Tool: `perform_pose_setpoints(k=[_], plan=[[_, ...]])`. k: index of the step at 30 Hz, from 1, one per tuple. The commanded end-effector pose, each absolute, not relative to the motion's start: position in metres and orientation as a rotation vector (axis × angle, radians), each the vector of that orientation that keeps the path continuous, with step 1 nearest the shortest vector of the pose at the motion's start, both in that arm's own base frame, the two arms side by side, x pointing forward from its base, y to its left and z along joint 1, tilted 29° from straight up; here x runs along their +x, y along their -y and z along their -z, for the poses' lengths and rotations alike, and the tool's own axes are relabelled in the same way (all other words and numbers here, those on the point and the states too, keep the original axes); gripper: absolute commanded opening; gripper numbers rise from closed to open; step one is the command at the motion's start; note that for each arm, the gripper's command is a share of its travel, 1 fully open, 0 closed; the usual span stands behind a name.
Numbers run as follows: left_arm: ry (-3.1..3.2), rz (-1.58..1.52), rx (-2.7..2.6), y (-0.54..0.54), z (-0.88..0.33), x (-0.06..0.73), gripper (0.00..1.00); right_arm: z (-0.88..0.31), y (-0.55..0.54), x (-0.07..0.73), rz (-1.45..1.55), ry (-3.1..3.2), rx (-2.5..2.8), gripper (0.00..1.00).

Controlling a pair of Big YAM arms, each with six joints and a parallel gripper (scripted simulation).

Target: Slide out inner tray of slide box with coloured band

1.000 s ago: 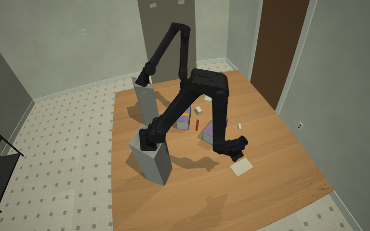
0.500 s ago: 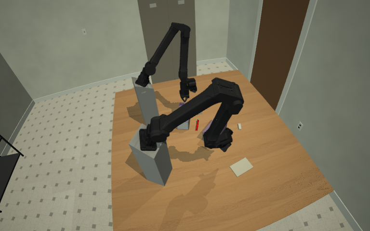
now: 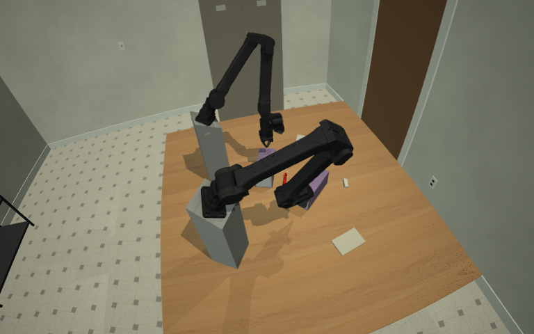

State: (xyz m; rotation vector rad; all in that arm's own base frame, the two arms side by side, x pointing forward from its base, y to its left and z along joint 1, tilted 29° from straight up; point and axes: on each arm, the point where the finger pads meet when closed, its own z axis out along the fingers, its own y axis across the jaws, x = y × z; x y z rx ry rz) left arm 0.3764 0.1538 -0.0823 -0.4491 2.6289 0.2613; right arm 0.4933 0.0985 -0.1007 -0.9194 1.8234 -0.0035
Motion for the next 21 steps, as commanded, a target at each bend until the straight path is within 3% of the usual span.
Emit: perform_pose_setpoints(k=[1, 5, 10, 21], plan=[[-2.653, -0.254, -0.429, -0.148, 0.090, 0.373, 0.00, 0.122, -0.121, 0.466, -0.001, -1.784, -1.018, 0.00], [-2.653, -0.254, -0.429, -0.148, 0.090, 0.373, 0.00, 0.127, -0.135, 0.474, -0.009, -1.736, -1.045, 0.00], [-2.653, -0.254, -0.429, -0.148, 0.090, 0.373, 0.00, 0.161, -0.161, 0.419, -0.071, -1.735, -1.175, 0.00], [-2.653, -0.254, -0.429, -0.148, 0.090, 0.373, 0.00, 0.229, -0.214, 0.422, -0.111, -1.601, -1.322, 0.00]])
